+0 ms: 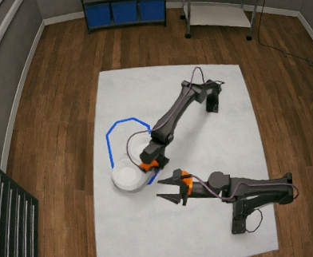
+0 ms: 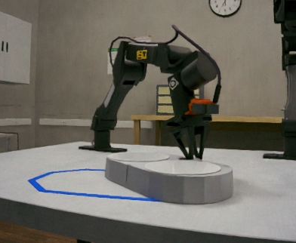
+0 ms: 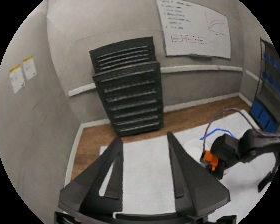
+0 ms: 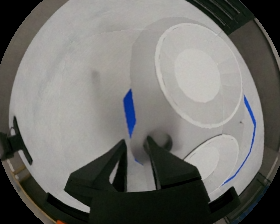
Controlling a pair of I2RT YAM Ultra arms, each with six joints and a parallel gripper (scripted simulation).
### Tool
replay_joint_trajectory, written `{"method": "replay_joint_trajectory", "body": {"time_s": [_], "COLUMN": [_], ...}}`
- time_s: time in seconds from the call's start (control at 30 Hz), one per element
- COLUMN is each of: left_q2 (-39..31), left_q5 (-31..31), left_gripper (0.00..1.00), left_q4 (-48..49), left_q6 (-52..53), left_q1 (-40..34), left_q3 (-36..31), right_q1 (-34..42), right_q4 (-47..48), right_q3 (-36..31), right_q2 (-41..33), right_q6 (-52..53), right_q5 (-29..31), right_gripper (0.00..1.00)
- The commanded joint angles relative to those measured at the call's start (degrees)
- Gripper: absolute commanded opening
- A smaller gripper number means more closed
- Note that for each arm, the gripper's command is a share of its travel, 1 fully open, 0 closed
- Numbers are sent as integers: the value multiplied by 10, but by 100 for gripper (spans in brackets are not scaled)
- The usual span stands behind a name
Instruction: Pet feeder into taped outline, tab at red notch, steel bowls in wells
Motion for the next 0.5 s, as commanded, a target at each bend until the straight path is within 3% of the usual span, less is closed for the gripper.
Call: {"method": "replay_joint_trajectory", "body": {"time_s": [0.0,0.47], "left_q2": [1,1], "left_q5": [-4,-4], "left_gripper": [47,47], "left_q4": [5,5], "left_q6": [4,4], "left_q1": [-2,-2], "left_q3": [10,10], "right_q1": [-2,-2], "right_q4": [9,9], "right_q3": [-5,-5], "right_q2": [-26,-26], "right_q6": [-3,-3], "right_q5": [-2,-2], "right_gripper": [25,22]}}
